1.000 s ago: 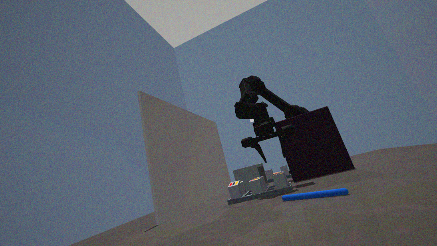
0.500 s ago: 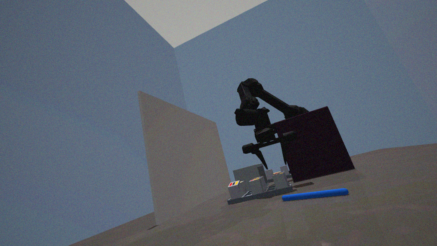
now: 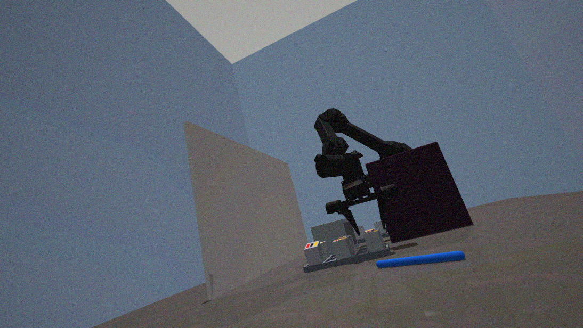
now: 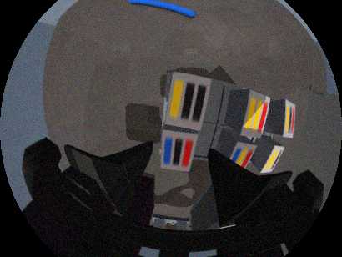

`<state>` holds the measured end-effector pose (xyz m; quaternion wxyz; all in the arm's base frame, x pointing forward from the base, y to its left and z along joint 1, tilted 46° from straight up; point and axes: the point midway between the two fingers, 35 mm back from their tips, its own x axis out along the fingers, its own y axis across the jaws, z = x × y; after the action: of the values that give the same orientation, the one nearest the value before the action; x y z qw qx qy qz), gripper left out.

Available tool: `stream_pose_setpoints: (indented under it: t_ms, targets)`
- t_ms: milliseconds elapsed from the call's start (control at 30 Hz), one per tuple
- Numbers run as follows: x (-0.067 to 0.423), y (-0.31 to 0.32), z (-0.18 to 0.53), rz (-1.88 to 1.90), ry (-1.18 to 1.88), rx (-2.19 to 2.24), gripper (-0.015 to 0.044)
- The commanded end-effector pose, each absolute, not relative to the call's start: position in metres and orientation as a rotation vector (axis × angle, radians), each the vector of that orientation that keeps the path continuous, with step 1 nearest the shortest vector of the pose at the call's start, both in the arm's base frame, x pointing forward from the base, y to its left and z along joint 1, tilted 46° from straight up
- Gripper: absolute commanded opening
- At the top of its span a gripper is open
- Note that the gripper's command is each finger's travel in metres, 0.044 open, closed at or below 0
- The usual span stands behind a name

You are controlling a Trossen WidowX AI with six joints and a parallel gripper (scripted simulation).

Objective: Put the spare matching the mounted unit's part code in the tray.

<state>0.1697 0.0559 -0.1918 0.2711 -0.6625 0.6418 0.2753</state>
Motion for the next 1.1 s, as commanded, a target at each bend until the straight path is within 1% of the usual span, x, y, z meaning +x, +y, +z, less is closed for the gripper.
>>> stream_pose_setpoints:
  t_ms: [0,733,933,1067]
  targets:
    - [0.168,0.048,-0.197,0.744,1.734,-1.795,0.0300]
    - [0.166,0.031,-0.211,0.741,1.737,-1.796,0.0300]
    - [0.166,0.032,-0.211,0.738,1.737,-1.789,0.0143]
    - [0.166,0.032,-0.211,0.738,1.737,-1.789,0.0116]
